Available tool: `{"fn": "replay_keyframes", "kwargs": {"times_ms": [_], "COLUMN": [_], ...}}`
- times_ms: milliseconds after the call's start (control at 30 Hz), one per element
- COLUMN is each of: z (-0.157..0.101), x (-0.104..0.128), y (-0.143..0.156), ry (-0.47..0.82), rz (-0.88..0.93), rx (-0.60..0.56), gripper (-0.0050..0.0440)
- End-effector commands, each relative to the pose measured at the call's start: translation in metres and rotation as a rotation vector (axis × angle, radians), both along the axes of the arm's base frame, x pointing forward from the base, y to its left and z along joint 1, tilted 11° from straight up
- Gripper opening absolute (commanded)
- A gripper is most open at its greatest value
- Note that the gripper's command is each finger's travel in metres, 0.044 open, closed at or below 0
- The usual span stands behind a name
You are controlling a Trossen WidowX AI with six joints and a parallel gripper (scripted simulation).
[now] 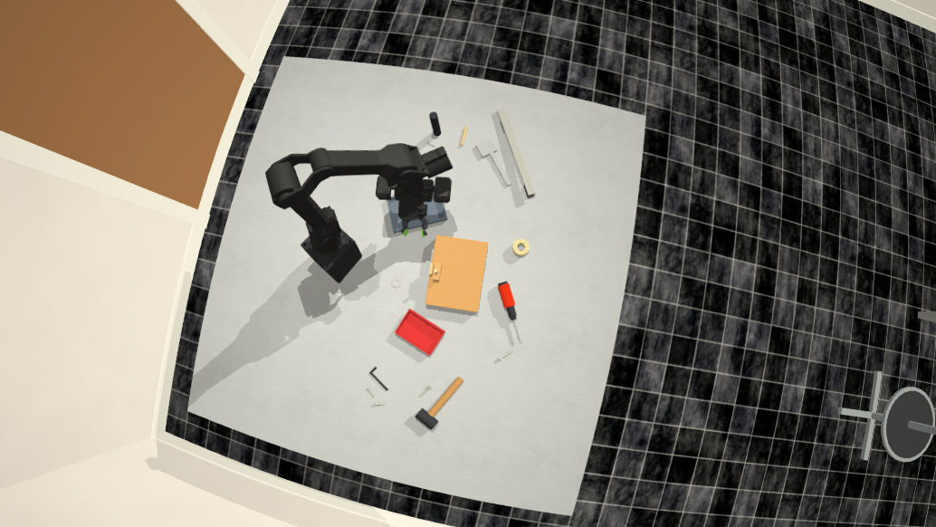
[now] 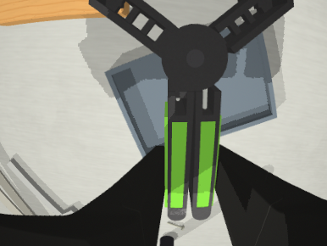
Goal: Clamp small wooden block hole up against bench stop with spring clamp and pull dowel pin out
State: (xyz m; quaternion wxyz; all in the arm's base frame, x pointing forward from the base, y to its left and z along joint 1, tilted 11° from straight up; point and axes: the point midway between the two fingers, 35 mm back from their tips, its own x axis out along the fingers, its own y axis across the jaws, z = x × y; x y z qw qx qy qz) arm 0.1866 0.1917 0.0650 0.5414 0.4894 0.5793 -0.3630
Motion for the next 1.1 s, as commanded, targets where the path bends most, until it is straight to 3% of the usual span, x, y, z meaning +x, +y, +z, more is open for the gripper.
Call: {"fn": "replay_keyframes", "kwargs": {"times_ms": [0, 1067], "z": [-0.001, -0.002], "x": [0.007, 0.038], "y": [0.001, -0.005], "ry": [0.003, 0.008], "rz": [-0.002, -0.033], "rx": [0.001, 0.005], "gripper": [0.0000, 0.0000]}}
